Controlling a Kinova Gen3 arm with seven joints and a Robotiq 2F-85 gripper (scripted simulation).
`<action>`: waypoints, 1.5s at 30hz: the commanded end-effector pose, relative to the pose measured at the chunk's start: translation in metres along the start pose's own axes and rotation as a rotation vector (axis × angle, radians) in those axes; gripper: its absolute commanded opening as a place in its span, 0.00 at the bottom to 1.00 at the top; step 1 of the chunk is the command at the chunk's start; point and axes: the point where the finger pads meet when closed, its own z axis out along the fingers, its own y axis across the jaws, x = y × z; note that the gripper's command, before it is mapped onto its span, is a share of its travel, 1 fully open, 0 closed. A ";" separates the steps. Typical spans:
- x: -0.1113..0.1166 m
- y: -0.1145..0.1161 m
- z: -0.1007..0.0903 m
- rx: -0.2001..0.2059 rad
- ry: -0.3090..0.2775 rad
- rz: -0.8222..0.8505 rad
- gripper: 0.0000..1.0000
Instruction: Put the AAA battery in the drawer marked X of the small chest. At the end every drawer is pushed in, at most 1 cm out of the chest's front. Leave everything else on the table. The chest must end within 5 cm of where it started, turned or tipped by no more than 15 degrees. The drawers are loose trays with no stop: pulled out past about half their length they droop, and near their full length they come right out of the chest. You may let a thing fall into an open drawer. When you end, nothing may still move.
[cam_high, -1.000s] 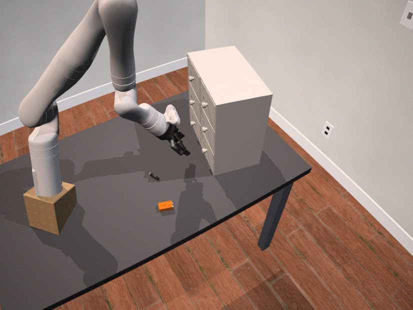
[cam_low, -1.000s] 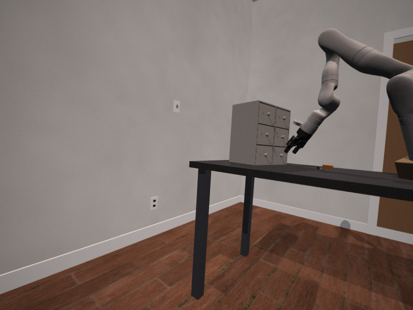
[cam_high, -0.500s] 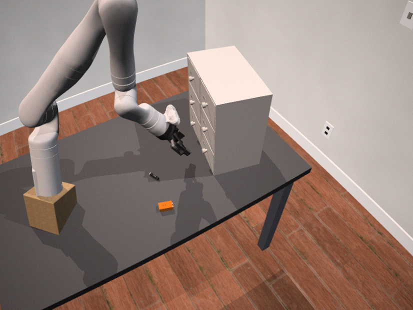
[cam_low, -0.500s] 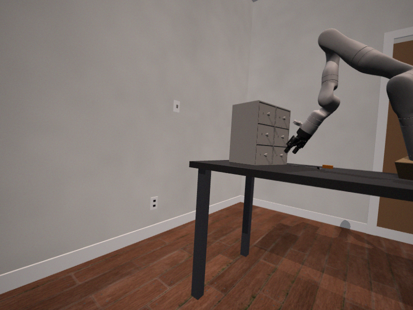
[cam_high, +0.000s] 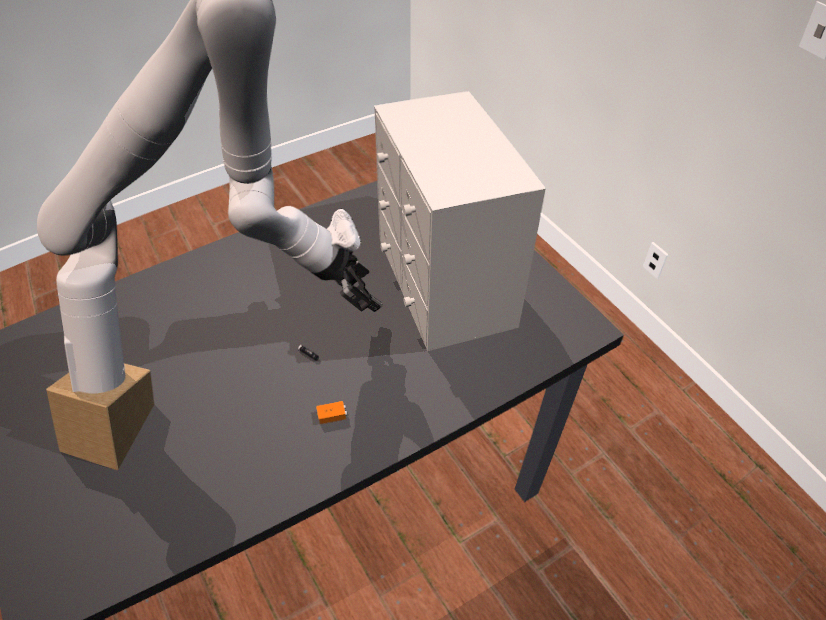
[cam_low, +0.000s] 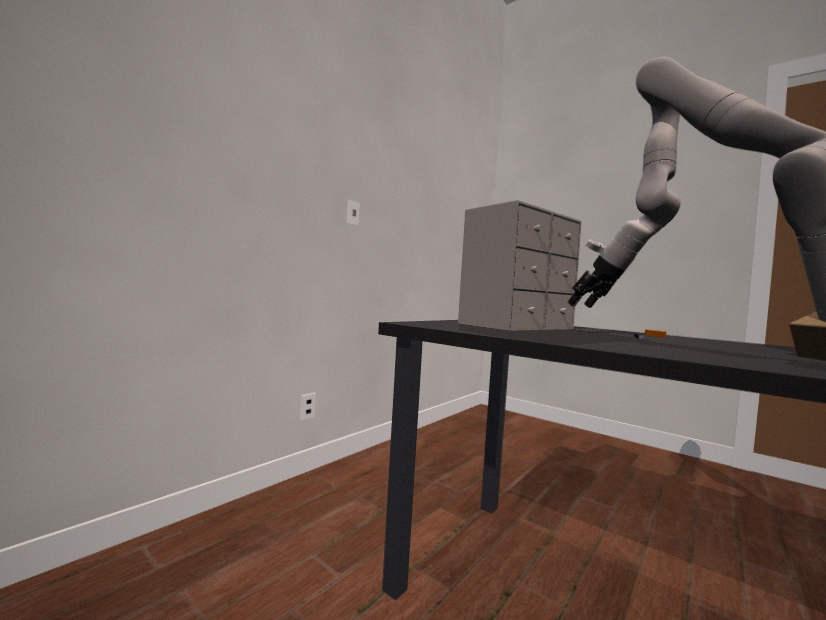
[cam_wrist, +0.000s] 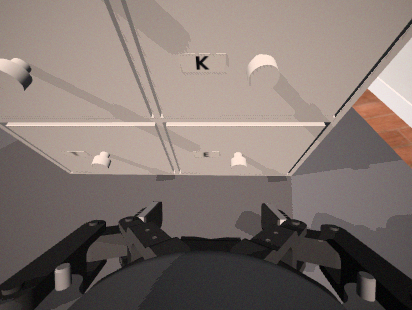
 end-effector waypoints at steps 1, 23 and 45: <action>0.001 0.000 0.000 0.000 0.001 0.000 1.00; 0.034 0.000 -0.047 0.000 0.001 0.000 1.00; 0.035 0.000 -0.050 0.000 -0.005 0.000 1.00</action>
